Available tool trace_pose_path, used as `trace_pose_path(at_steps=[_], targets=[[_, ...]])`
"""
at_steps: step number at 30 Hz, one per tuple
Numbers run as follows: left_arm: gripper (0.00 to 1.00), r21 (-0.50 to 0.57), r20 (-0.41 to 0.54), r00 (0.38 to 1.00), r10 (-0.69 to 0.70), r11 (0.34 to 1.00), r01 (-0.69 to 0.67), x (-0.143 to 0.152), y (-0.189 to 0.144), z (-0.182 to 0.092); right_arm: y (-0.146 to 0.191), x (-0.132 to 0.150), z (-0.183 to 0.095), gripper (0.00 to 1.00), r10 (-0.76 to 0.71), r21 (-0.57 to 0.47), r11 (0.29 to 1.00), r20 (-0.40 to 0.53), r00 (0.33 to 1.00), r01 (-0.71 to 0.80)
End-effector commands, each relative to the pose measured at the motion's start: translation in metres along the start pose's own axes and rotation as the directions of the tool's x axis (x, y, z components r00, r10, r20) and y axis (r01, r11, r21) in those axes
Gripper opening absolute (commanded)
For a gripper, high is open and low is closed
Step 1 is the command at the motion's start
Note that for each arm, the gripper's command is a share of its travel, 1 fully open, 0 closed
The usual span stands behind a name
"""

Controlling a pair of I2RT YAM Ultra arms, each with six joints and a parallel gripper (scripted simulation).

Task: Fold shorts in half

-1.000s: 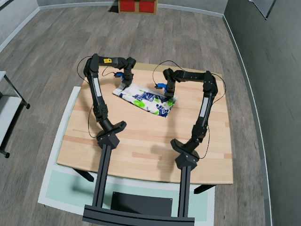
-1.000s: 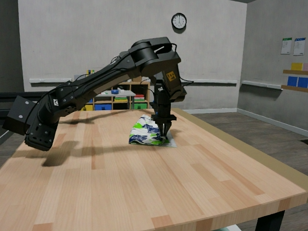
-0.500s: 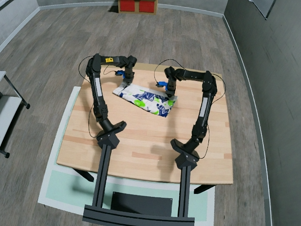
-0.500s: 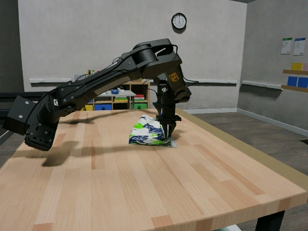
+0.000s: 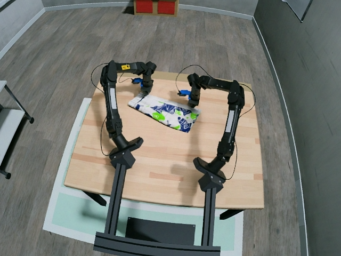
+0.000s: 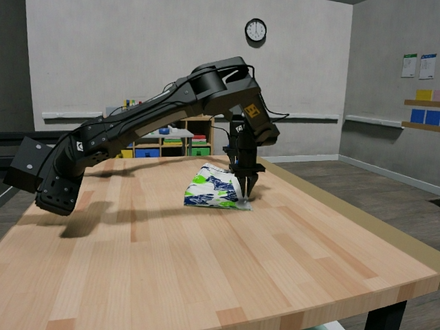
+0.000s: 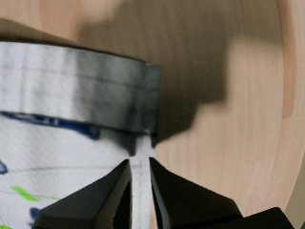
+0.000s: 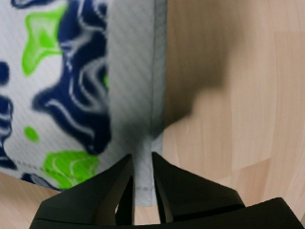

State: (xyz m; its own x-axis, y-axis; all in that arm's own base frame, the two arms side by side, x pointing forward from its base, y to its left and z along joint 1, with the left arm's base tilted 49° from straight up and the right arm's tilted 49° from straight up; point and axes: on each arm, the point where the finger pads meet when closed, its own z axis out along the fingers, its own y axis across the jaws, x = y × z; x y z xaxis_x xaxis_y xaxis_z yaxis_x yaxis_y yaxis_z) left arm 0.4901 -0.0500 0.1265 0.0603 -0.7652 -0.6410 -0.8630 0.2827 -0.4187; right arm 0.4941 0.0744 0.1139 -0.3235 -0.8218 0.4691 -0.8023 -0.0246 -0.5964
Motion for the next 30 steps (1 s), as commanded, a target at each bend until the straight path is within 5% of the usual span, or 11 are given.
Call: trace_pose_path(at_steps=[1, 16, 20, 25, 26, 30], targets=[[0.14, 0.023, -0.005, 1.0, 0.024, 0.999, -0.024, 0.012, -0.01, -0.016, -0.002, -0.007, -0.003, 0.14, -0.03, -0.011, 0.999, 0.017, 0.999, 0.03], [0.14, 0.042, -0.012, 1.0, 0.005, 0.999, -0.005, 0.01, -0.033, -0.025, -0.028, -0.002, -0.018, 0.14, -0.01, 0.017, 1.0, 0.036, 0.999, 0.009], [0.14, 0.029, -0.014, 1.0, 0.025, 0.999, -0.024, 0.02, -0.035, -0.019, -0.029, 0.006, 0.001, 0.14, -0.01, -0.015, 1.0, 0.01, 1.0, 0.01], [0.14, 0.04, -0.018, 1.0, 0.013, 0.999, -0.012, 0.016, -0.042, -0.025, -0.037, -0.005, -0.021, 0.14, -0.023, 0.02, 1.0, 0.042, 0.999, 0.022], [0.24, 0.036, -0.024, 1.0, 0.018, 0.999, -0.017, 0.019, -0.041, -0.024, -0.034, -0.007, -0.018, 0.24, -0.027, 0.014, 1.0, 0.039, 0.999, 0.026], [0.24, 0.025, -0.026, 0.999, 0.032, 0.999, -0.032, 0.024, -0.038, -0.02, -0.03, -0.011, -0.013, 0.24, -0.043, 0.002, 0.999, 0.034, 0.999, 0.043]])
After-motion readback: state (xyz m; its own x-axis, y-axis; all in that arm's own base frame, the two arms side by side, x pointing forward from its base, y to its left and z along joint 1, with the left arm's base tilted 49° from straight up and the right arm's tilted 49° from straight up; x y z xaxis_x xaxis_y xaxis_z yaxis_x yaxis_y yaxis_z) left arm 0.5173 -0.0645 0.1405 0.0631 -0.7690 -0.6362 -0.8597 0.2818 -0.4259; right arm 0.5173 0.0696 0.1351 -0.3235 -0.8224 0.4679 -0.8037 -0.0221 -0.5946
